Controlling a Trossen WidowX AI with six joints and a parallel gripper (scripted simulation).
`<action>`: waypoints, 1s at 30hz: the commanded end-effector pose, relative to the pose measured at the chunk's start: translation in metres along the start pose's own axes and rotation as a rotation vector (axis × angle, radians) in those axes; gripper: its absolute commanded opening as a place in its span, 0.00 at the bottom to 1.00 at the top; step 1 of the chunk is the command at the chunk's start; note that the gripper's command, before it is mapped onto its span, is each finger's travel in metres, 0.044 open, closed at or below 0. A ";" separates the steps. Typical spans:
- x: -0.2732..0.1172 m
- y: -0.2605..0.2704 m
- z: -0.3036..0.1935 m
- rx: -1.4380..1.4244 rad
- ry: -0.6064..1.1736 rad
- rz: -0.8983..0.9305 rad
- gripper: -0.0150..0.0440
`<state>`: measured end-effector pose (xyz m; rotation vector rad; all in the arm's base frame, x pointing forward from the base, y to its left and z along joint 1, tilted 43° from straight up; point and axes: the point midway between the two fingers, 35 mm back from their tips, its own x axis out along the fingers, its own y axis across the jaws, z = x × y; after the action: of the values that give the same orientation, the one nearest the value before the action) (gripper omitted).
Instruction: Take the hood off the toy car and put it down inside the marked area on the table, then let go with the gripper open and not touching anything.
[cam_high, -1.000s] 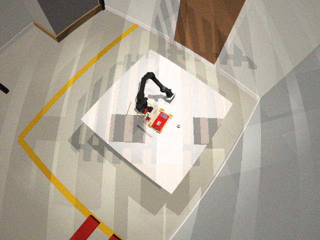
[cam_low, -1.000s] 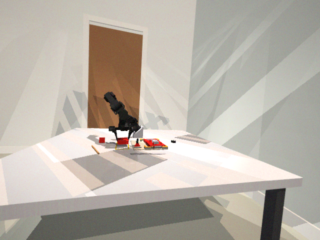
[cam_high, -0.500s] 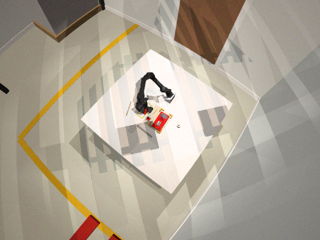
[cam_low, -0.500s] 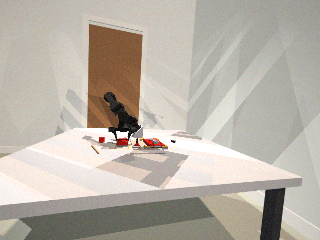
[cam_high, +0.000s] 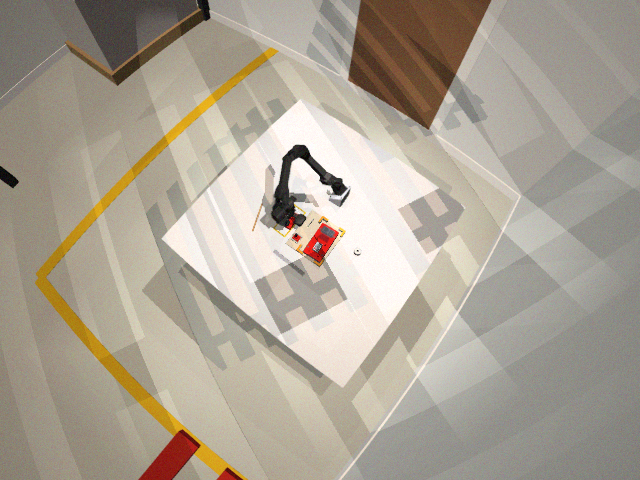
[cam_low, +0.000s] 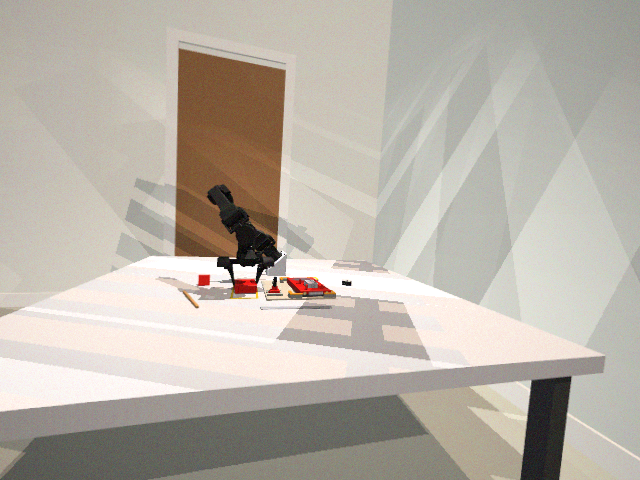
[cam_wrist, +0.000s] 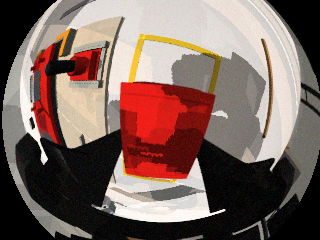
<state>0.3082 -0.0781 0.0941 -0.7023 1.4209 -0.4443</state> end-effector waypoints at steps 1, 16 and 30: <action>0.002 0.000 0.000 -0.004 0.001 -0.004 0.25; 0.002 0.000 0.000 0.000 0.000 0.000 0.79; -0.071 0.001 0.000 -0.002 0.001 -0.004 1.00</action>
<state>0.3030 -0.0310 0.1402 -0.7055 1.4117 -0.4318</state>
